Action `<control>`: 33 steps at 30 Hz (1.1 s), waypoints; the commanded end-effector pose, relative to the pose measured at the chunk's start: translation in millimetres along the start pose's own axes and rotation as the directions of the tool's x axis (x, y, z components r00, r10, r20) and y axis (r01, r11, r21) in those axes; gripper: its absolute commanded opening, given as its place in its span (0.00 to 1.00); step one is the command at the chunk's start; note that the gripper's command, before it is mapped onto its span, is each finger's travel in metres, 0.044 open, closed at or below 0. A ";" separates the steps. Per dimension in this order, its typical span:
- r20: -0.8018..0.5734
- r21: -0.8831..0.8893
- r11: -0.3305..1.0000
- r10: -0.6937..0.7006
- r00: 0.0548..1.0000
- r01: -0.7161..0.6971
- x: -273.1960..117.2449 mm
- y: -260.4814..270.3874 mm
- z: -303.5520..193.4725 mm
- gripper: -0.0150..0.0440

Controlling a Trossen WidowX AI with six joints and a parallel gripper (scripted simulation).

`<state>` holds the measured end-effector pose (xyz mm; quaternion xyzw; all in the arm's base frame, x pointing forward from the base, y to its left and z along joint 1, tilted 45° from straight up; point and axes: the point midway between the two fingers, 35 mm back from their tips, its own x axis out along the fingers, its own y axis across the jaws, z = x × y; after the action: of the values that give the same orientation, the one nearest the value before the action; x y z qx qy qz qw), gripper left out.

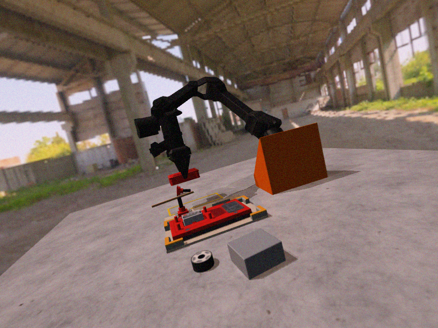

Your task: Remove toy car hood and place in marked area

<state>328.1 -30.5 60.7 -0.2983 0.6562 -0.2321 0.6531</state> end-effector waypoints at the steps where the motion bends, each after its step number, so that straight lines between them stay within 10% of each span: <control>1: 0.001 -0.003 1.000 -0.010 1.000 0.010 -0.8 -19.6 -8.8 0.25; 33: 0.000 -0.002 1.000 -0.012 1.000 0.012 18.2 -33.1 -14.5 0.25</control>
<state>316.6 -65.9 72.8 -0.3000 0.6556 -0.2353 0.6518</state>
